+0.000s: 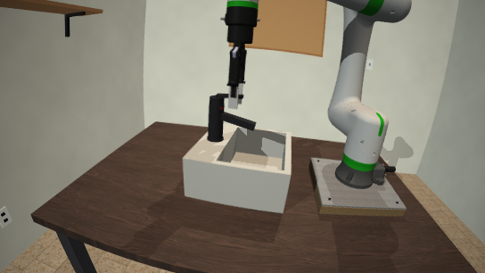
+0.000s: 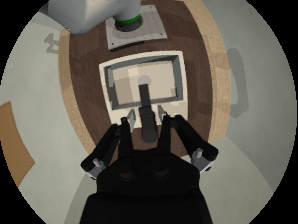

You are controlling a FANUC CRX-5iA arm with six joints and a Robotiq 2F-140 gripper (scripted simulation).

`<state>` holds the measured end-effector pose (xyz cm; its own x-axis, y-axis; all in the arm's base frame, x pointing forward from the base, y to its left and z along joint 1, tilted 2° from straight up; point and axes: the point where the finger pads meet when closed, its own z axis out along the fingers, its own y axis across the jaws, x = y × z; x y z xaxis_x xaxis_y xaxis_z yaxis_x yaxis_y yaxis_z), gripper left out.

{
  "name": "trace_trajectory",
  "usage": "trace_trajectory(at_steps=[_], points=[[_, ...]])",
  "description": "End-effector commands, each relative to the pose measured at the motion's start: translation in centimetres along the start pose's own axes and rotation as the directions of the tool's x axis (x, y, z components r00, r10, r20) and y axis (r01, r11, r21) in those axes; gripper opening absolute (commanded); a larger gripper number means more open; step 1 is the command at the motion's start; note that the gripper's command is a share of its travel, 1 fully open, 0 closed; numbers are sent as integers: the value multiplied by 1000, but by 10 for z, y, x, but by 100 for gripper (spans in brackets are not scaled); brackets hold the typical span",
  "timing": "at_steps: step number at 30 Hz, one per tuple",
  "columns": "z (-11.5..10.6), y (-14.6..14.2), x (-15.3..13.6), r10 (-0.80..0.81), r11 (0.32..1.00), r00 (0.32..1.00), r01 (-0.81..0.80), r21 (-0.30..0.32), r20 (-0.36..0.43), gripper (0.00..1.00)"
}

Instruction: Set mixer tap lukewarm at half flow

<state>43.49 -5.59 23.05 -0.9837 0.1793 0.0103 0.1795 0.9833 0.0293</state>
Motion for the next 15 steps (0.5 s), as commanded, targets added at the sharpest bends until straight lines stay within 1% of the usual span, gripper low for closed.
trace_trajectory(at_steps=[1, 12, 13, 15], points=[[0, 0, 0, 0, 1000, 1000, 0, 0, 0, 39], [0, 0, 0, 0, 1000, 1000, 0, 0, 0, 39], [0, 0, 0, 0, 1000, 1000, 0, 0, 0, 0], [0, 0, 0, 0, 1000, 1000, 0, 0, 0, 0]])
